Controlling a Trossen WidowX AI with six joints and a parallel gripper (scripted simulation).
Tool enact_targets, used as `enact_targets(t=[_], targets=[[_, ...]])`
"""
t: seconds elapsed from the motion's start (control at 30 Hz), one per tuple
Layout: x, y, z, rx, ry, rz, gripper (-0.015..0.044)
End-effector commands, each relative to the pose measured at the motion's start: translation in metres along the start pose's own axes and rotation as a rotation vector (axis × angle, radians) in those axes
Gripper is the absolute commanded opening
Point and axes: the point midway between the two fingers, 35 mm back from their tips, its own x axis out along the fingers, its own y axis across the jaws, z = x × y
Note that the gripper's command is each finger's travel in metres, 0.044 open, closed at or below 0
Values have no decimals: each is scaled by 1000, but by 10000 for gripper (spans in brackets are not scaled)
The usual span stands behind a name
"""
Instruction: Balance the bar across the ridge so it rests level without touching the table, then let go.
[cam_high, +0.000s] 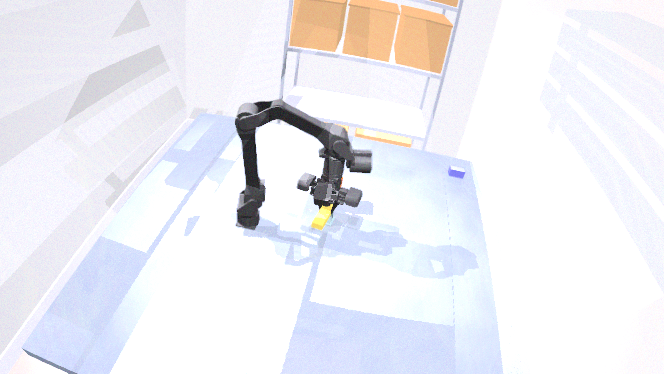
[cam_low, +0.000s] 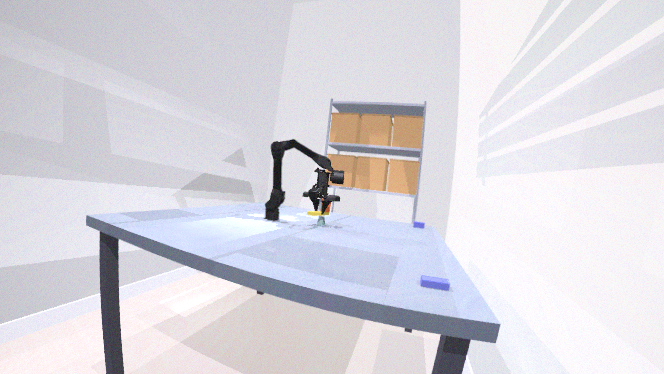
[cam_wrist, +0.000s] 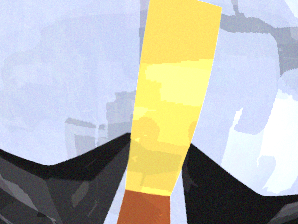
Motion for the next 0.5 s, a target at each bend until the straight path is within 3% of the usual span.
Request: enact_targets(t=[0.0, 0.47], targets=[[0, 0, 0, -3, 1, 1, 0], [2, 0, 0, -3, 1, 1, 0]])
